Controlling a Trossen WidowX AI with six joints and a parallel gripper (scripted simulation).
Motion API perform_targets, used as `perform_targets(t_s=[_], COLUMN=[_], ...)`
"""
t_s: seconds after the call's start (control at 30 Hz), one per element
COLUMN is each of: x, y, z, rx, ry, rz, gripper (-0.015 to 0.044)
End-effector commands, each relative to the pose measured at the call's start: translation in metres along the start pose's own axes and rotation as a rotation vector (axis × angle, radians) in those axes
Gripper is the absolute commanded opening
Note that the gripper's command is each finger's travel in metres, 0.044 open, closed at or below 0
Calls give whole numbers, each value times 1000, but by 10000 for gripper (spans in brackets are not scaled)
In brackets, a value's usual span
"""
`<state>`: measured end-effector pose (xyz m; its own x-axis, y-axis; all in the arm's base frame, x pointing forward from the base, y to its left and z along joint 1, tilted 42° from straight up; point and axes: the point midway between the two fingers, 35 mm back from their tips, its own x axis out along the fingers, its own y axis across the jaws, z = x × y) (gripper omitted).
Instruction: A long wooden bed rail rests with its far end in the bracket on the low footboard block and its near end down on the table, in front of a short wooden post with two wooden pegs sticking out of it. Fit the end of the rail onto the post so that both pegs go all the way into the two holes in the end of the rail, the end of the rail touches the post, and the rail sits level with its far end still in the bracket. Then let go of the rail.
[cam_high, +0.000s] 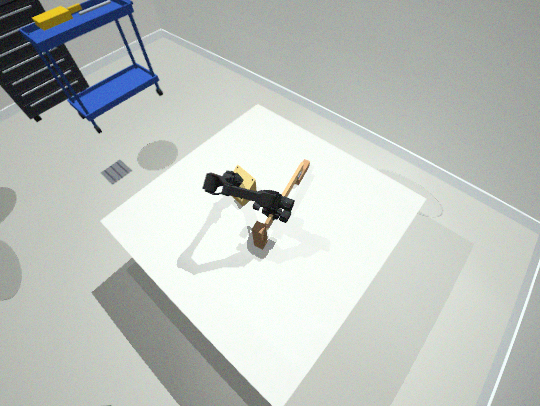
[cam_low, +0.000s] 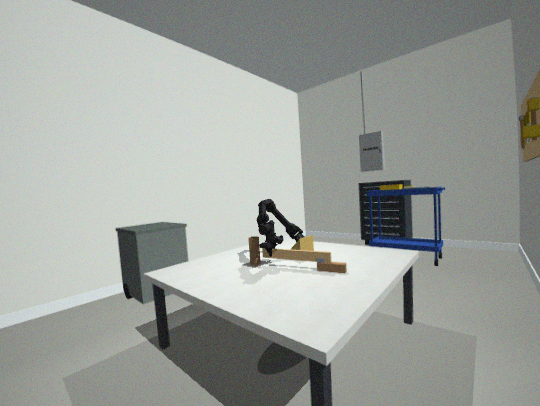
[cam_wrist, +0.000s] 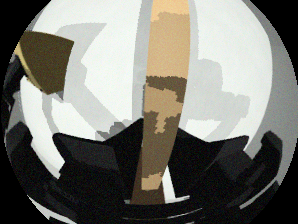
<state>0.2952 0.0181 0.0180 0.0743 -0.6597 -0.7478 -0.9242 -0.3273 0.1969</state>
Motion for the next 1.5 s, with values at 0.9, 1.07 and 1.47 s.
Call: perform_targets(t_s=[0.9, 1.07, 1.47], x=[-3, -3, -3], y=[-1, -1, -1], z=[-12, -13, -17], rx=[-2, -2, -2], ry=[4, 4, 4], rz=[-9, -9, -9], gripper=[0, 0, 0])
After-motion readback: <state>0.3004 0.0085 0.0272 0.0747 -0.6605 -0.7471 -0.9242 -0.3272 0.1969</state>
